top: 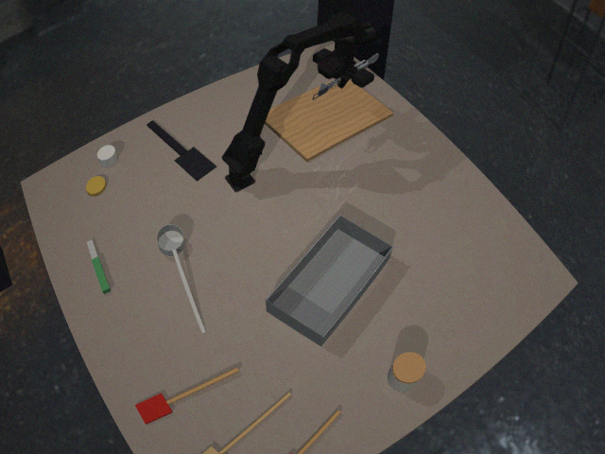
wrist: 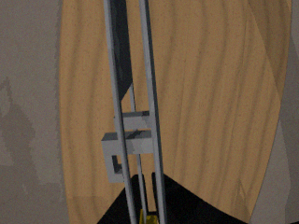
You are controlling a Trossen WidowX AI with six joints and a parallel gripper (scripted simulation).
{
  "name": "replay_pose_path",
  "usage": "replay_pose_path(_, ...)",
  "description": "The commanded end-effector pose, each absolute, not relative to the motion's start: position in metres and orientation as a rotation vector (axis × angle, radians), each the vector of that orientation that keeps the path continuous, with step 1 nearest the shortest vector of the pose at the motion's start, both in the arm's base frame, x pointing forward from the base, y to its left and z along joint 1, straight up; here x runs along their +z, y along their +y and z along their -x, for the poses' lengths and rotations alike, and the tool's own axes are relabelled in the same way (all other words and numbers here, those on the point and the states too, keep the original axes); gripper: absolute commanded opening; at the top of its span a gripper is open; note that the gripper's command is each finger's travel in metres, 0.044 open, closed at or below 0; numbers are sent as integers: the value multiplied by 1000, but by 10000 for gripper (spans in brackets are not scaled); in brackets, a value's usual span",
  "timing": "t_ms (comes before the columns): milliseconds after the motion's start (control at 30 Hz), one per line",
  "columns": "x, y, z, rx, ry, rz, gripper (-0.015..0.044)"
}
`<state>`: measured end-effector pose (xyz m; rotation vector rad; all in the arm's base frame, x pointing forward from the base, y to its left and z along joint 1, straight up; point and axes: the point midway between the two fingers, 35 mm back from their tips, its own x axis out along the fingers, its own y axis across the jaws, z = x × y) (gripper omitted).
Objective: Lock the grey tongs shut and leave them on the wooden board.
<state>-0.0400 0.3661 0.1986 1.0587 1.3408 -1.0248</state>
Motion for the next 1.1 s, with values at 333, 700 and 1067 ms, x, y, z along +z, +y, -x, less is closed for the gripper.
replay_pose_path(333,201,360,85,-959,1389,-990,-150)
replay_pose_path(700,198,368,87,-914,1499,-1077,-150)
replay_pose_path(1067,195,375,87,-853,1629,-1178,-150)
